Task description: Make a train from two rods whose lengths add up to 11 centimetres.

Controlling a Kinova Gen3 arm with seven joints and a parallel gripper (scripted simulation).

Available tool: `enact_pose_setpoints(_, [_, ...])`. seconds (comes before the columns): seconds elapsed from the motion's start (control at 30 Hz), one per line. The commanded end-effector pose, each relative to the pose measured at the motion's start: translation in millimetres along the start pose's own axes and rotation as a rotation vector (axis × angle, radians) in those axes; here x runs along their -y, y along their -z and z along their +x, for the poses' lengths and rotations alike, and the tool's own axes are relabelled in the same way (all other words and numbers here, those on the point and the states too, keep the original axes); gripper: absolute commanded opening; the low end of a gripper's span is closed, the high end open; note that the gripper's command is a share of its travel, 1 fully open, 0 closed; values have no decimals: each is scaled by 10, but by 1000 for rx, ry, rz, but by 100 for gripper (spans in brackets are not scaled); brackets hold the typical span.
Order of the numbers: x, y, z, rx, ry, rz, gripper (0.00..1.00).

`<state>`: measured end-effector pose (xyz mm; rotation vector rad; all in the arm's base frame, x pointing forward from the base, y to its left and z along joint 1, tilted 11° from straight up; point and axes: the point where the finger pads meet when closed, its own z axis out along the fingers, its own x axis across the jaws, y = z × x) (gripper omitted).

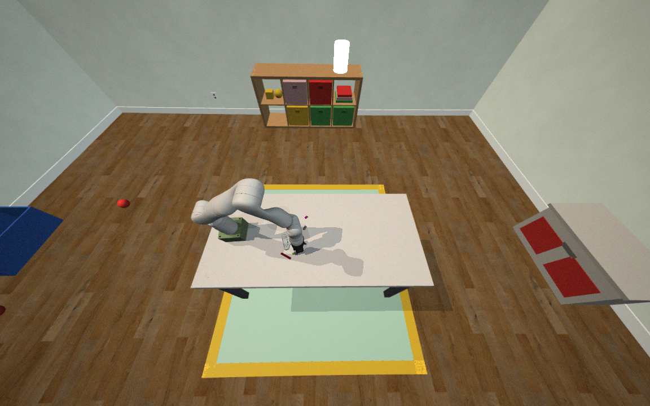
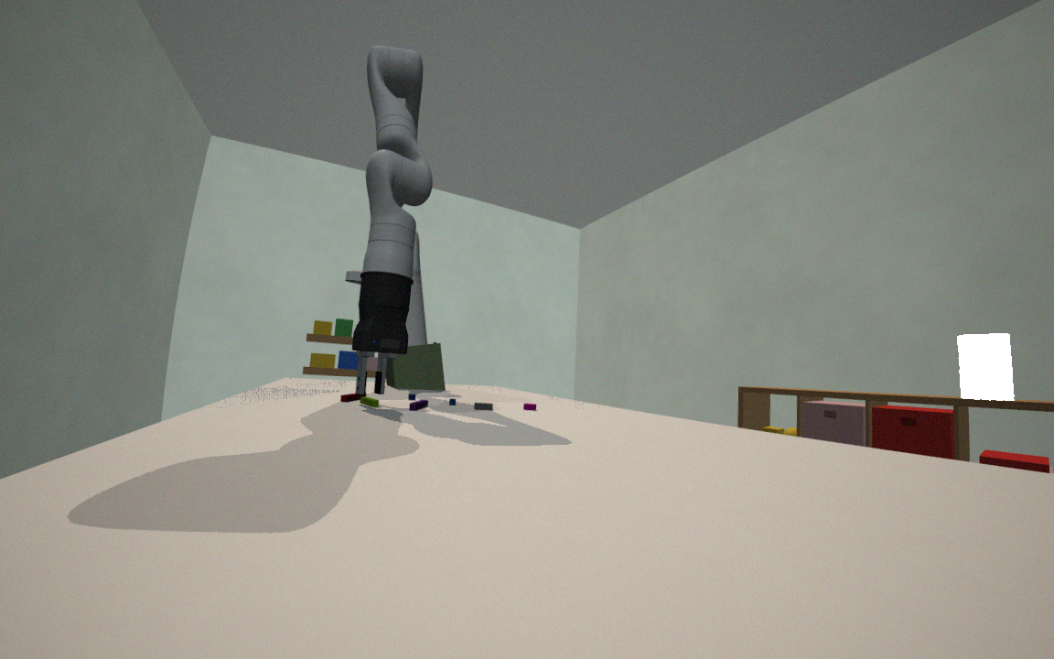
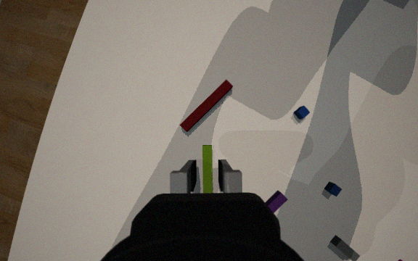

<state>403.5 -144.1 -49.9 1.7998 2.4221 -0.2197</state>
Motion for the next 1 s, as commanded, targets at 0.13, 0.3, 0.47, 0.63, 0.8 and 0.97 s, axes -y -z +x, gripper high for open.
enact_pose_setpoints(0.13, [-7, 7, -2, 1, 0, -2, 54])
enact_pose_setpoints(0.3, [-7, 1, -3, 1, 0, -2, 54])
enact_pose_setpoints(0.47, [-7, -28, -3, 1, 0, -2, 54])
enact_pose_setpoints(0.63, [-7, -56, -3, 1, 0, -2, 54])
enact_pose_setpoints(0.8, [-7, -109, -3, 1, 0, -2, 54])
enact_pose_setpoints(0.97, [-7, -148, -3, 1, 0, -2, 54])
